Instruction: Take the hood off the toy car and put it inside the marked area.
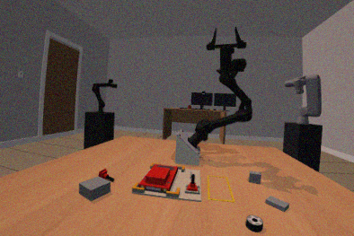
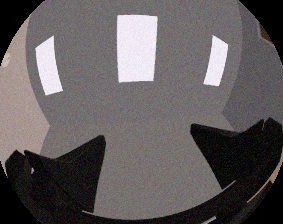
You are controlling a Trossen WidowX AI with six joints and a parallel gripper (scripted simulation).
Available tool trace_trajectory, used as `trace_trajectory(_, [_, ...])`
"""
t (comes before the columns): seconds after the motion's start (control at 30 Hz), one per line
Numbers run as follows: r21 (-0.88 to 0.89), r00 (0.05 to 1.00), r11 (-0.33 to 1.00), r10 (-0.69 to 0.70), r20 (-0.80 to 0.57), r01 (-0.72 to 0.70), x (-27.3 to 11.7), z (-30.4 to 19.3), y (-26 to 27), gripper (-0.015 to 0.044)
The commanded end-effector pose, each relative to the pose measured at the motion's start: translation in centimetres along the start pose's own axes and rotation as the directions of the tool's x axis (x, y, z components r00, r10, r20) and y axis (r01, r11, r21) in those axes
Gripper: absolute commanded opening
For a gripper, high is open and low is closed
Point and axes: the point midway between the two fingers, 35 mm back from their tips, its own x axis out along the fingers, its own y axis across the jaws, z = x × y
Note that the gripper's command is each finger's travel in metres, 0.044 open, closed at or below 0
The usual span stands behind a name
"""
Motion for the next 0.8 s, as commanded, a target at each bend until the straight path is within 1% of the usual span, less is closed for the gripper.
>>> trace_trajectory(0.0, [-0.07, 0.987, 0.993, -0.108, -0.122, 0.1, 1.3, -3.5, -3.6, 0.044])
trace_trajectory(0.2, [-0.169, 0.935, 0.967, -0.23, -0.271, 0.189, 1.9, -8.0, -7.7, 0.044])
trace_trajectory(0.4, [-0.264, 0.848, 0.933, -0.339, -0.407, 0.246, 1.3, -12.9, -11.4, 0.044])
trace_trajectory(0.57, [-0.353, 0.748, 0.9, -0.416, -0.517, 0.256, 0.1, -16.9, -14.3, 0.044])
trace_trajectory(0.77, [-0.459, 0.592, 0.862, -0.489, -0.641, 0.215, -1.9, -21.5, -17.6, 0.044])
